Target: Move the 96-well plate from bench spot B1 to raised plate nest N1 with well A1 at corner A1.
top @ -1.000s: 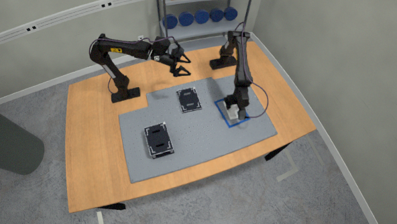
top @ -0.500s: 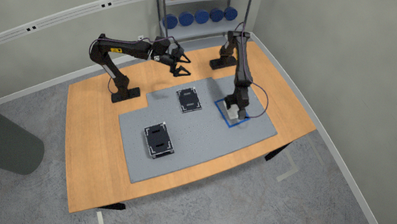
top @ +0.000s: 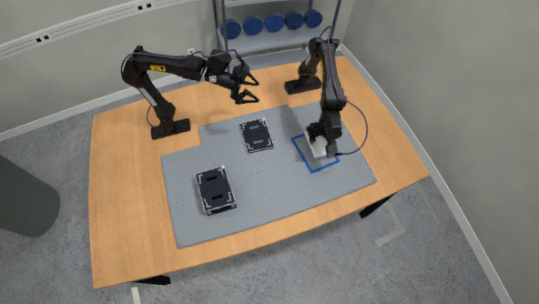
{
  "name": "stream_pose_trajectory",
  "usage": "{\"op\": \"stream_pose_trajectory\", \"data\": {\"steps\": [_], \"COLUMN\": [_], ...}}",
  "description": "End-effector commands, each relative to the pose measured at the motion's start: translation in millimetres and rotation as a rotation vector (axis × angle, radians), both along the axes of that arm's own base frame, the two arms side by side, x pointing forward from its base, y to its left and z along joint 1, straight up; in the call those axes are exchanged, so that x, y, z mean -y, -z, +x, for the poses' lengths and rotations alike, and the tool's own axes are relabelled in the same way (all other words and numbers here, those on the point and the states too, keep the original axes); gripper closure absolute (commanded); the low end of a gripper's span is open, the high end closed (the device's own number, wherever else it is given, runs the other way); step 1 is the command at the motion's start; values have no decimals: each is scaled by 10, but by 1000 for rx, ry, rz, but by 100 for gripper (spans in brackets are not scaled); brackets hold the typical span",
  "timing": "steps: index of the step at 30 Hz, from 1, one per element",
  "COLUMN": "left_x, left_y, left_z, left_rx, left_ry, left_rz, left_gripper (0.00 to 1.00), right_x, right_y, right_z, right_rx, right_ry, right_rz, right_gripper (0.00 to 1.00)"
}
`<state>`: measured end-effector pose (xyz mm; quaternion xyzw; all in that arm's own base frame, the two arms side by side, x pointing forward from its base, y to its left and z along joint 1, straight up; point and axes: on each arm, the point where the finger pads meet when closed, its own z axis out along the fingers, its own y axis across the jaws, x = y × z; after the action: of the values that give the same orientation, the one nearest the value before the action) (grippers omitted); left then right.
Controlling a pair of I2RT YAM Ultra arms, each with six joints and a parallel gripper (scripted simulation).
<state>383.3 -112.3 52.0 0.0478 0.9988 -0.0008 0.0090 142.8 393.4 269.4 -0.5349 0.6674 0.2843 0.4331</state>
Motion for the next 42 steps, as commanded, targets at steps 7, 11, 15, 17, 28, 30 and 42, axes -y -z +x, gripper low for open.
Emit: {"op": "stream_pose_trajectory", "data": {"steps": [7,11,15,17,28,30,42], "left_x": [-7,0,0,0,0,0,561], "left_y": [-110,-111,-111,-111,-111,-111,-84], "left_z": [-14,10,10,10,10,10,-343], "left_rx": [-1,9,9,9,-1,-26,10], "left_ry": [-8,-8,-8,-8,-8,-8,-126], "left_rz": [-3,-5,-5,-5,-3,2,-14], "left_gripper": [23,23,23,23,23,23,23], "right_x": [314,764,1214,1426,2273,2364,2561], "right_y": [34,23,93,93,265,309,384], "right_z": [-129,-387,-623,-702,-860,-853,-750], "right_rx": [-19,-21,-15,-8,11,11,9], "right_ry": [60,84,85,83,64,66,128], "right_rz": [-51,-86,-116,-106,-34,-23,16], "right_gripper": [0,0,0,0,0,0,0]}}
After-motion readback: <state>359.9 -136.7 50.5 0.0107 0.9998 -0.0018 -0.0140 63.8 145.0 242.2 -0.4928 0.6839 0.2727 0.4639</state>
